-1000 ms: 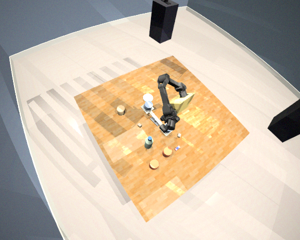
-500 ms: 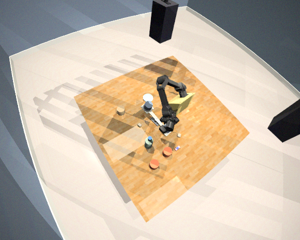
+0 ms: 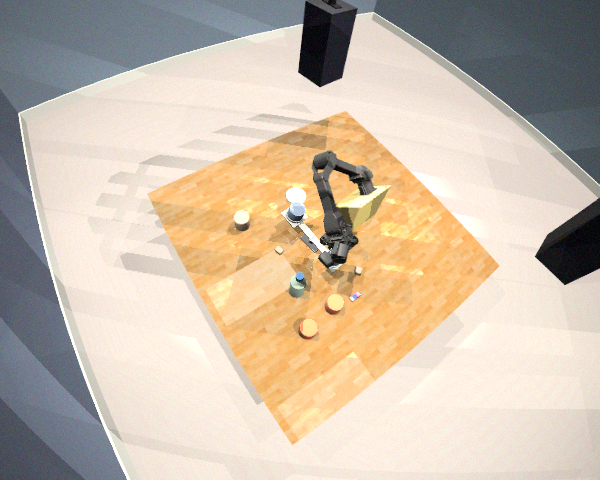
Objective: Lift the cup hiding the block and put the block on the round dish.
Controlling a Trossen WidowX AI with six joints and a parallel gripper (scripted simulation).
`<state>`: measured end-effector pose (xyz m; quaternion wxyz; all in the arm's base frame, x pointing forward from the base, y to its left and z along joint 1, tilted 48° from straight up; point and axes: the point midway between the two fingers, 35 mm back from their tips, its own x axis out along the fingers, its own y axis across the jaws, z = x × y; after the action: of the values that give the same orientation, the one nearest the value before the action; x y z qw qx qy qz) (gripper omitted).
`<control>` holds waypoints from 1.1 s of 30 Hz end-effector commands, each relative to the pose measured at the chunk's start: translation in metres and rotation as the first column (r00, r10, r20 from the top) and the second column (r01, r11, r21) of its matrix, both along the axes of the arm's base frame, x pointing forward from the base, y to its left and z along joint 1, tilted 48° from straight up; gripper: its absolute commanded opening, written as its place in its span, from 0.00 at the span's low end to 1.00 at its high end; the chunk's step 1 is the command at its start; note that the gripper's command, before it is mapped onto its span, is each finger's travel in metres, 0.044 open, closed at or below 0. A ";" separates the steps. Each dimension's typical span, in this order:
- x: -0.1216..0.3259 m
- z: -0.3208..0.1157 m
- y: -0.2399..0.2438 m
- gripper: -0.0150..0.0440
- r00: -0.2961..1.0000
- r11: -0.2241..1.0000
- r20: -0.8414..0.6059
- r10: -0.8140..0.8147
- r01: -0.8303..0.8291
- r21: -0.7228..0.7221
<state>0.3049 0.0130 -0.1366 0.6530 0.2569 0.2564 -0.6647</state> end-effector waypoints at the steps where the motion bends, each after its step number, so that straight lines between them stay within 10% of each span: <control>1: 0.000 0.000 -0.002 0.73 1.000 1.000 -0.005 0.003 -0.003 -0.004; 12: 0.002 0.006 0.006 0.25 1.000 1.000 -0.005 0.003 -0.003 -0.002; 33: 0.006 0.021 0.026 0.25 1.000 1.000 -0.005 0.005 -0.005 0.004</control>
<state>0.3077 0.0324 -0.1187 0.6541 0.2487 0.2605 -0.6652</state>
